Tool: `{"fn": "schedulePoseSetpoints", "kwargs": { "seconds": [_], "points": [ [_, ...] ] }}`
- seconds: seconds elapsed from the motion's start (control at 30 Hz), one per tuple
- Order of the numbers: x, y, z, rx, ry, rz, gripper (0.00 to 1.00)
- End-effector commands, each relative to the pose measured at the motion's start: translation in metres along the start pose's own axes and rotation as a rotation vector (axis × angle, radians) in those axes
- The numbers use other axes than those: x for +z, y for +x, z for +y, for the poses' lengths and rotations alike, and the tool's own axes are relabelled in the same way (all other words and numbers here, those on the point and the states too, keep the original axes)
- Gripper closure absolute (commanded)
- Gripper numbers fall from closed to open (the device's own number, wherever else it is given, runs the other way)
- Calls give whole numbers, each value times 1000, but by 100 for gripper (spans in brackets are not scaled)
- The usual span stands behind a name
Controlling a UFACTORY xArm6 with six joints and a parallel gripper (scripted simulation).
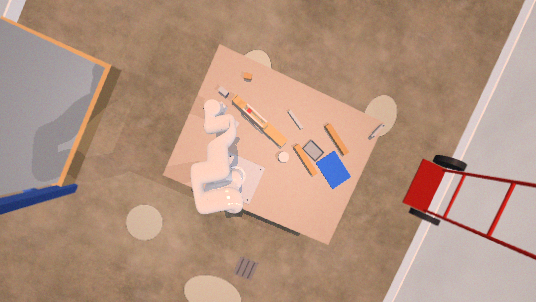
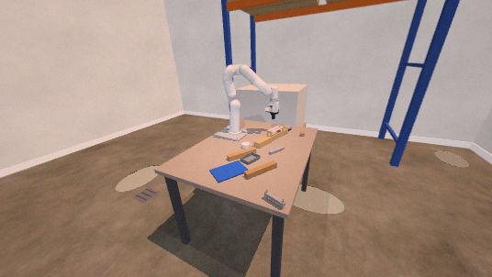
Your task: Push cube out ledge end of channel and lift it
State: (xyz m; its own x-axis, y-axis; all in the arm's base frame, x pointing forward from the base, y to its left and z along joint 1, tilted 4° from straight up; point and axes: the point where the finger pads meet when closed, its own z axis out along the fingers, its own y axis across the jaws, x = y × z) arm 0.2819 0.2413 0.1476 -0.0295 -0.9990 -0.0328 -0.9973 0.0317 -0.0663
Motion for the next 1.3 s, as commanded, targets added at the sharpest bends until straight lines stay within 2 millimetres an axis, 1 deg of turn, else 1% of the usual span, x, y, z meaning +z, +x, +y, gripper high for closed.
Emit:
{"fn": "schedulePoseSetpoints", "kwargs": {
  "seconds": [0.0, 0.37, 0.5, 0.6, 0.7, 0.83, 0.9, 1.1, 1.27],
  "points": [
    [0, 0, -1, 1, 1, -1, 100],
    [0, 0, -1, 11, 1, -1, 100],
    [0, 0, -1, 55, 1, -1, 100],
    [0, 0, -1, 121, 1, -1, 100],
    [0, 0, -1, 219, 1, -1, 100],
    [0, 0, -1, 401, 1, -1, 100],
    [0, 0, -1, 401, 1, -1, 100],
    [0, 0, -1, 771, 0, -2, 100],
    [0, 0, -2, 1047, -8, -6, 100]
  ]
}}
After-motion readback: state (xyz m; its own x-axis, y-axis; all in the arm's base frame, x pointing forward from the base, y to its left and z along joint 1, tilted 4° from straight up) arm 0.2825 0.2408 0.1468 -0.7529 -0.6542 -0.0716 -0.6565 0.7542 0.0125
